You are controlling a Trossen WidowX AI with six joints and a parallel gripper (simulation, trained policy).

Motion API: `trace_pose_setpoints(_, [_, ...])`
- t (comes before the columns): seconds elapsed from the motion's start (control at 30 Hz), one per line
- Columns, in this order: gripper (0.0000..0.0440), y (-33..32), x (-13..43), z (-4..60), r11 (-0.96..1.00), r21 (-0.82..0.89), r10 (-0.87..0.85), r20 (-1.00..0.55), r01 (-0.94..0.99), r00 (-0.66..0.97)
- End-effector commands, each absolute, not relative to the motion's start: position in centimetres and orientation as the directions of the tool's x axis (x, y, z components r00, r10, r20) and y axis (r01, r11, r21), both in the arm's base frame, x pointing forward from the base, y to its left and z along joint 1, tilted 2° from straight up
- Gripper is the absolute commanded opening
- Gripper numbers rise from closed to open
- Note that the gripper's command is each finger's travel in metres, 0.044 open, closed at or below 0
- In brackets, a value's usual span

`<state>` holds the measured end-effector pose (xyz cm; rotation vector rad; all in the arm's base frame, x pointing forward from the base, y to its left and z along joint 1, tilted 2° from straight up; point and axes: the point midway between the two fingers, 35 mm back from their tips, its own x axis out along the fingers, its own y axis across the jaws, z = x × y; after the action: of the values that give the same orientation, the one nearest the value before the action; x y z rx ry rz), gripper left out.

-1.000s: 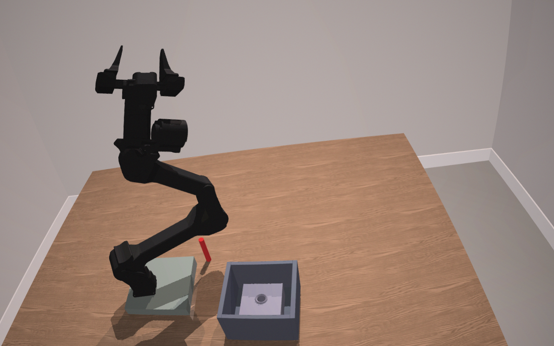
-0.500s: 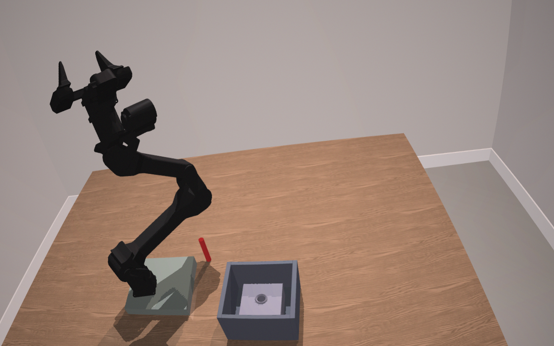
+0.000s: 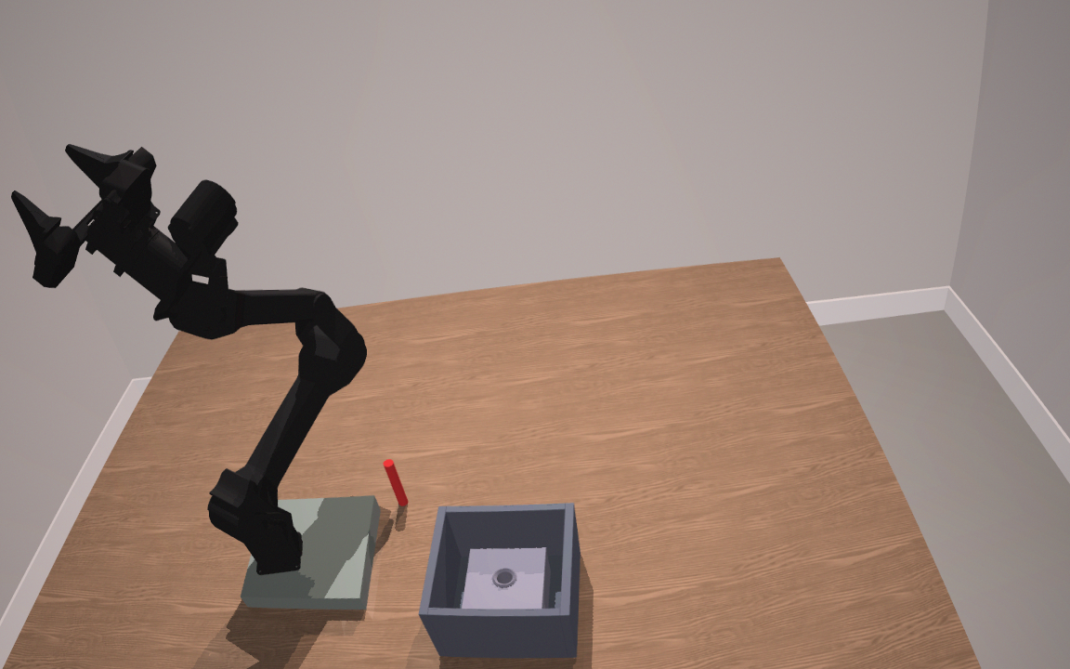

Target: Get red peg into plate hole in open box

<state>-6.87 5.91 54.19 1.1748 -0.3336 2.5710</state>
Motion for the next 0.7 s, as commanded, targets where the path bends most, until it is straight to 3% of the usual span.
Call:
trace_pose_setpoints(0.0, [0.0440, 4.0, -8.3, 53.8, -0.949, -0.136, 0.094, 0.740, -0.284, -0.666])
trace_pose_setpoints(0.33, [0.0440, -3.4, -11.4, 51.8, -0.954, -0.300, -0.210, 0.630, 0.014, -0.747])
trace_pose_setpoints(0.67, [0.0440, -11.2, -11.5, 48.5, -0.845, -0.437, -0.507, 0.473, 0.308, -0.720])
